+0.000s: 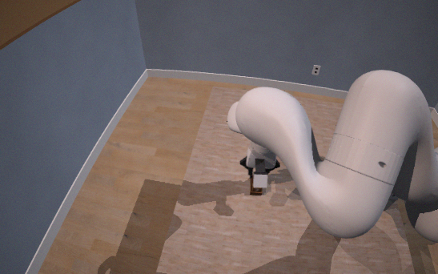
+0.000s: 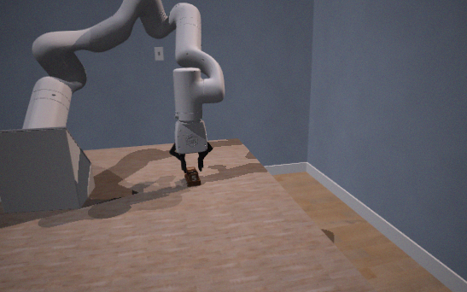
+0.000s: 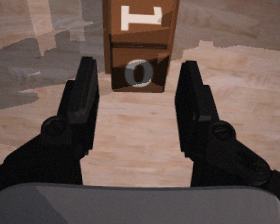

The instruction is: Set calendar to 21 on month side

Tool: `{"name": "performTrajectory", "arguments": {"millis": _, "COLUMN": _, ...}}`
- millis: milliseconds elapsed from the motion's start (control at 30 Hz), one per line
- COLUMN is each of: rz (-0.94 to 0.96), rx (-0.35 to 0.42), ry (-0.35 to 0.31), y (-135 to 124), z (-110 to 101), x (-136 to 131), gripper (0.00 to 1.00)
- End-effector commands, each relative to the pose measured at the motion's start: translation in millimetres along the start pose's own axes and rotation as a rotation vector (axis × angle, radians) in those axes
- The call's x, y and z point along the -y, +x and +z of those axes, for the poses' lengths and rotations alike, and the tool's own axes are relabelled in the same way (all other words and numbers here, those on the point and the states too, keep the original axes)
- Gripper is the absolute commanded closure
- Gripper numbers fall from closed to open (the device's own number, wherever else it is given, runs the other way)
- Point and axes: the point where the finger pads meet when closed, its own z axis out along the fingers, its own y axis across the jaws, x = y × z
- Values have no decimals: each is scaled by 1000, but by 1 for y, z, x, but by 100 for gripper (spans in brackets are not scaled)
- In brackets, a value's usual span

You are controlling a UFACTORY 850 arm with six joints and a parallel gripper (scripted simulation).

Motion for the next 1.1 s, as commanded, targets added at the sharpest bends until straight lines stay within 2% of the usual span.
{"name": "performTrajectory", "arguments": {"millis": 0, "rz": 0, "rx": 0, "ry": -1, "y": 0, "z": -21, "x": -1, "gripper": 51}}
{"name": "performTrajectory", "arguments": {"millis": 167, "rz": 0, "rx": 0, "ry": -1, "y": 0, "z": -47, "x": -1, "gripper": 51}}
{"name": "performTrajectory", "arguments": {"millis": 233, "rz": 0, "rx": 0, "ry": -1, "y": 0, "z": -47, "x": -1, "gripper": 51}}
{"name": "performTrajectory", "arguments": {"millis": 400, "rz": 0, "rx": 0, "ry": -1, "y": 0, "z": -62, "x": -1, "gripper": 51}}
{"name": "performTrajectory", "arguments": {"millis": 567, "rz": 0, "rx": 0, "ry": -1, "y": 0, "z": -65, "x": -1, "gripper": 51}}
{"name": "performTrajectory", "arguments": {"millis": 600, "rz": 0, "rx": 0, "ry": -1, "y": 0, "z": -65, "x": -1, "gripper": 0}}
{"name": "performTrajectory", "arguments": {"millis": 1067, "rz": 0, "rx": 0, "ry": -1, "y": 0, "z": -65, "x": -1, "gripper": 0}}
